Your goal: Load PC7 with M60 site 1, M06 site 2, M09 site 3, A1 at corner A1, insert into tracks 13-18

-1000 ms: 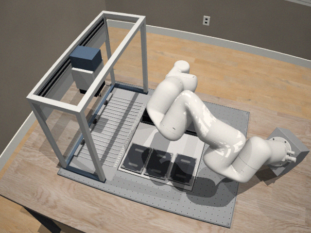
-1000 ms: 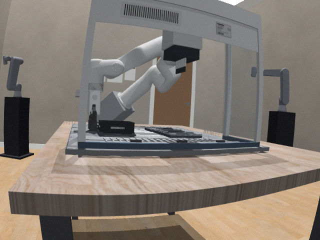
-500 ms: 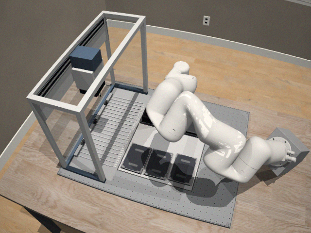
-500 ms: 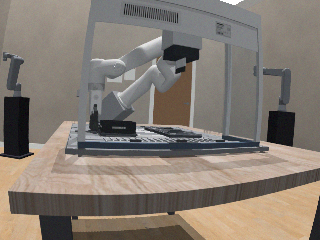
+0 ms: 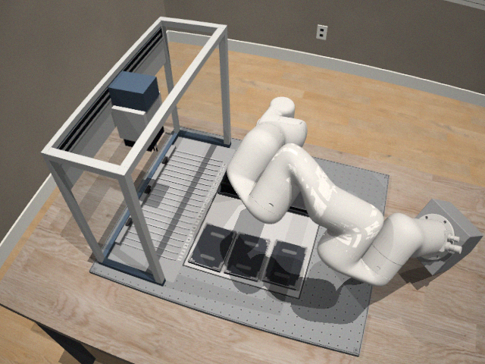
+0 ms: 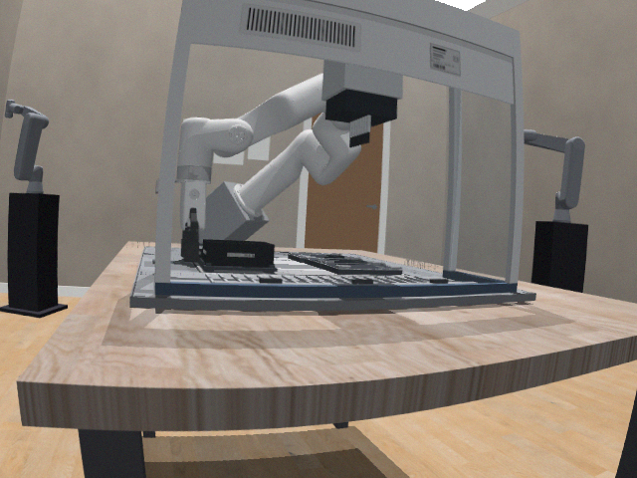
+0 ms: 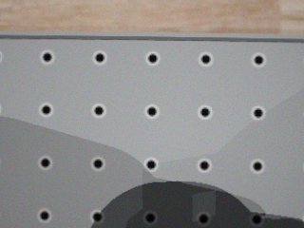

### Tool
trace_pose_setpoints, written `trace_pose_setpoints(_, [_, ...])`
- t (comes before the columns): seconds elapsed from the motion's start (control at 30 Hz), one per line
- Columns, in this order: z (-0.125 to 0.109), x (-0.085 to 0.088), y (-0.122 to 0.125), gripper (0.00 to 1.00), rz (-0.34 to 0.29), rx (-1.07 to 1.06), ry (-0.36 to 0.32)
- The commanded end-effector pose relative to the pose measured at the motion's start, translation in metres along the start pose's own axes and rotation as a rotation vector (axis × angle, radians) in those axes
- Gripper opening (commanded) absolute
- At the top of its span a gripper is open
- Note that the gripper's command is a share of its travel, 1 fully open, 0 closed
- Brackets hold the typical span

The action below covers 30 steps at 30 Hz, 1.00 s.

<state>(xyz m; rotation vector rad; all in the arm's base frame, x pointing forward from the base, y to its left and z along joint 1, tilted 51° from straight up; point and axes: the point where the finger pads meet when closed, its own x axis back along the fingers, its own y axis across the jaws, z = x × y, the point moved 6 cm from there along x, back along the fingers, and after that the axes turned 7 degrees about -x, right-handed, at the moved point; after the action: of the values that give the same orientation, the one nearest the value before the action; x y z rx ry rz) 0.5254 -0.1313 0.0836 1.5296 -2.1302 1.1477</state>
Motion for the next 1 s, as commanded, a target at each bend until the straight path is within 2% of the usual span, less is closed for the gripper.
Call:
trace_pose_setpoints(0.0, [-0.0001,0.0014,-0.0010,1.00,0.003,0.001,0.002])
trace_pose_setpoints(0.97, [0.0078,0.0014,-0.0019,1.00,0.003,0.001,0.002])
